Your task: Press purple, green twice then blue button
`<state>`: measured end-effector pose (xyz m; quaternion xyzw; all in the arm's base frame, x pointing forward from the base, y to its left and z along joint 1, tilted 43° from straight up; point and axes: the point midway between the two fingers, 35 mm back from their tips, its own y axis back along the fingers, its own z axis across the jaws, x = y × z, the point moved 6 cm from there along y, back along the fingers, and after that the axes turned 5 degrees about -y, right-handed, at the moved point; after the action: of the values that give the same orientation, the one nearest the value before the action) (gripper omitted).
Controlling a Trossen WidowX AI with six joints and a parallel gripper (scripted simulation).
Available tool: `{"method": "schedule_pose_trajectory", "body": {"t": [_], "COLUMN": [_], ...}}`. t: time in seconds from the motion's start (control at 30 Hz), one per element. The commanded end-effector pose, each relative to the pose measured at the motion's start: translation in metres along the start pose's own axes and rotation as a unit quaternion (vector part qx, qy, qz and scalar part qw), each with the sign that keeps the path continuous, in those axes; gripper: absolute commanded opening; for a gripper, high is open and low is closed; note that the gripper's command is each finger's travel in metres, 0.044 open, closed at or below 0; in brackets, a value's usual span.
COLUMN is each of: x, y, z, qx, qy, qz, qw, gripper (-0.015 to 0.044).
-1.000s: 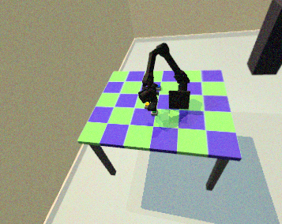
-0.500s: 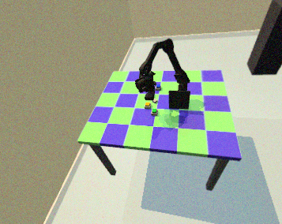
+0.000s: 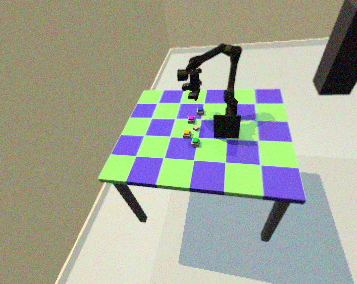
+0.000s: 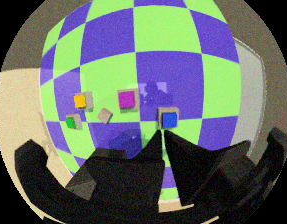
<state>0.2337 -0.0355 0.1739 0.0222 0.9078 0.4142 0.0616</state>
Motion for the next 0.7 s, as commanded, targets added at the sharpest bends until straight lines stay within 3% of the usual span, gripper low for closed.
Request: {"method": "schedule_pose_trajectory", "body": {"t": [0.0,0.2,0.37,0.67], "x": [0.017,0.016,0.017,0.017], "y": [-0.003,-0.006,-0.062,-0.072], "z": [-0.029,-0.029,-0.031,-0.031], "qx": [0.016,0.015,0.017,0.017], "qy": [0.008,0.008,0.007,0.007], "qz": [0.007,0.007,0.007,0.007], "qw": [1.000,1.000,1.000,1.000], "gripper": [0.0020,0.0020,0.0020,0.0020]}}
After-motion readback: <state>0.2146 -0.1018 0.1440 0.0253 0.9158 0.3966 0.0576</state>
